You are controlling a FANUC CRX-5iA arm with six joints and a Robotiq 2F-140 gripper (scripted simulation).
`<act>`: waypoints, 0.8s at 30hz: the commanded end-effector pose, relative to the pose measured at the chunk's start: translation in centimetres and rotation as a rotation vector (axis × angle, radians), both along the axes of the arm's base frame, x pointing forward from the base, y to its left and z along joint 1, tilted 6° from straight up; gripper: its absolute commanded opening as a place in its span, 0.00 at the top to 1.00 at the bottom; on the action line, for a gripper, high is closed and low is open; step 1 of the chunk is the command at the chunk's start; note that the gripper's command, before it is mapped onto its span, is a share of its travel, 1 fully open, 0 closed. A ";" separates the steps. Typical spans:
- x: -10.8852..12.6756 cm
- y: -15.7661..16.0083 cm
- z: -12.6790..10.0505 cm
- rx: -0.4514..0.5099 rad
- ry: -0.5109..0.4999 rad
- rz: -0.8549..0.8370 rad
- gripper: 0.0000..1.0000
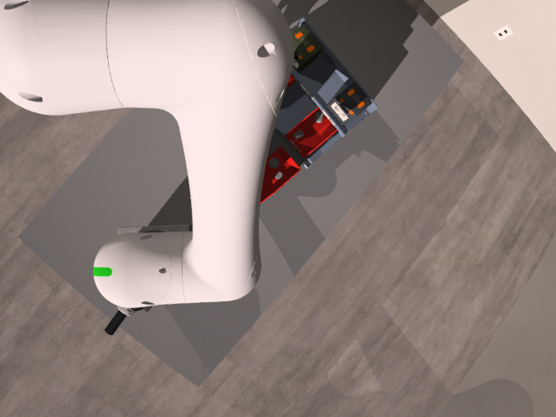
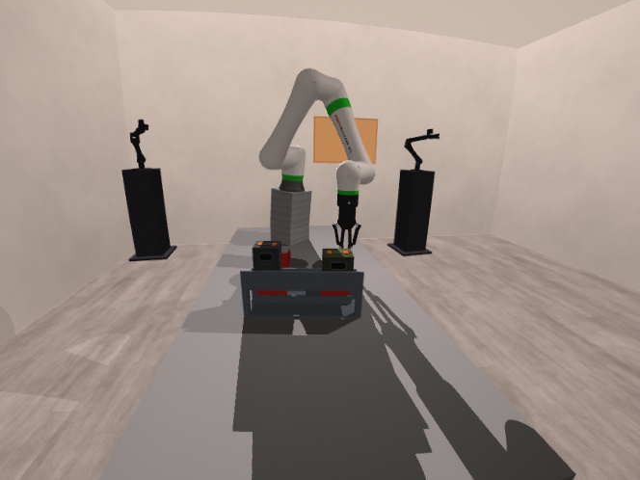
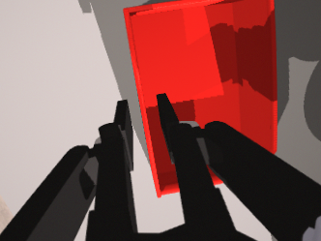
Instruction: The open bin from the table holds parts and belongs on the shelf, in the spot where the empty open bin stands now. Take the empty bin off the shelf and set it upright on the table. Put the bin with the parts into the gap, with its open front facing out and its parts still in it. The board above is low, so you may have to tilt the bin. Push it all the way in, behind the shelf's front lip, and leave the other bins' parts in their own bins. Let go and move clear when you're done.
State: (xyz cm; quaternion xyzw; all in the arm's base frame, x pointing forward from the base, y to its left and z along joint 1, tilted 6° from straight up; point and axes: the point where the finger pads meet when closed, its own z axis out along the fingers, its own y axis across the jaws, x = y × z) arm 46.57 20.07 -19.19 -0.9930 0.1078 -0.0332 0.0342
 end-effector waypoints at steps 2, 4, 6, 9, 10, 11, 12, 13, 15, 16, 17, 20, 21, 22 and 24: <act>0.1 0.0 0.1 0.001 -0.001 0.000 0.76; 0.1 0.0 0.1 0.001 -0.001 0.000 0.76; 0.1 0.0 0.1 0.001 -0.001 0.000 0.76; 0.1 0.0 0.1 0.001 -0.001 0.000 0.76; 0.1 0.0 0.1 0.001 -0.001 0.000 0.76; 0.1 0.0 0.1 0.001 -0.001 0.000 0.76; 0.1 0.0 0.1 0.001 -0.001 0.000 0.76; 0.1 0.0 0.1 0.001 -0.001 0.000 0.76; 0.1 0.0 0.1 0.001 -0.001 0.000 0.76; 0.1 0.0 0.1 0.001 -0.001 0.000 0.76; 0.1 0.0 0.1 0.001 -0.001 0.000 0.76; 0.1 0.0 0.2 0.001 -0.001 0.000 0.76; 0.1 0.0 0.2 0.001 -0.001 0.000 0.76; 0.0 0.0 0.3 0.001 -0.001 0.000 0.76; 0.0 0.0 0.4 0.001 -0.001 0.000 0.76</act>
